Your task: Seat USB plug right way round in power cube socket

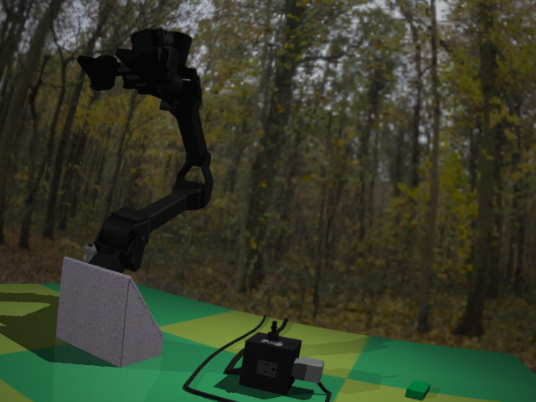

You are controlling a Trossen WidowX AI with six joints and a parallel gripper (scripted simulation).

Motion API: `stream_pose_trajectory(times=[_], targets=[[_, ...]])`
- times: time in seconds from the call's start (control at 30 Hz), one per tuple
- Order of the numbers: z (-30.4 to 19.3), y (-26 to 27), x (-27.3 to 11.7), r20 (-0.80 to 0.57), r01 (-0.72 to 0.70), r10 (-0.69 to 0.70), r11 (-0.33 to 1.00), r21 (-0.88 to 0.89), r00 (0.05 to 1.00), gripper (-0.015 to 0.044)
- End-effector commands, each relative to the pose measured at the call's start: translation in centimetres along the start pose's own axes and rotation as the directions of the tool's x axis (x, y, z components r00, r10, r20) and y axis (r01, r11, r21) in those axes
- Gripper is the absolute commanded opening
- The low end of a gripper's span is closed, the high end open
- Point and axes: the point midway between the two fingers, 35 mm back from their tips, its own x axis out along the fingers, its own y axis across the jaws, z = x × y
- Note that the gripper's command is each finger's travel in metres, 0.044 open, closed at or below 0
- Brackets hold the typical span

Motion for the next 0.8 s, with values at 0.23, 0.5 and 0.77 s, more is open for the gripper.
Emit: stream_pose_trajectory(times=[0.23, 0.5, 0.77], targets=[[-11.6, 19.3, -1.2, -0.549, -0.407, 0.375, 0.911, 0.068, 0.747, 0.044], [-24.0, 26.5, -7.8, -0.896, -0.351, 0.241, 0.931, 0.105, 0.373, 0.044], [-31.7, 28.1, -13.4, -0.992, -0.154, 0.03, 0.988, 0.011, 0.123, 0.044]])
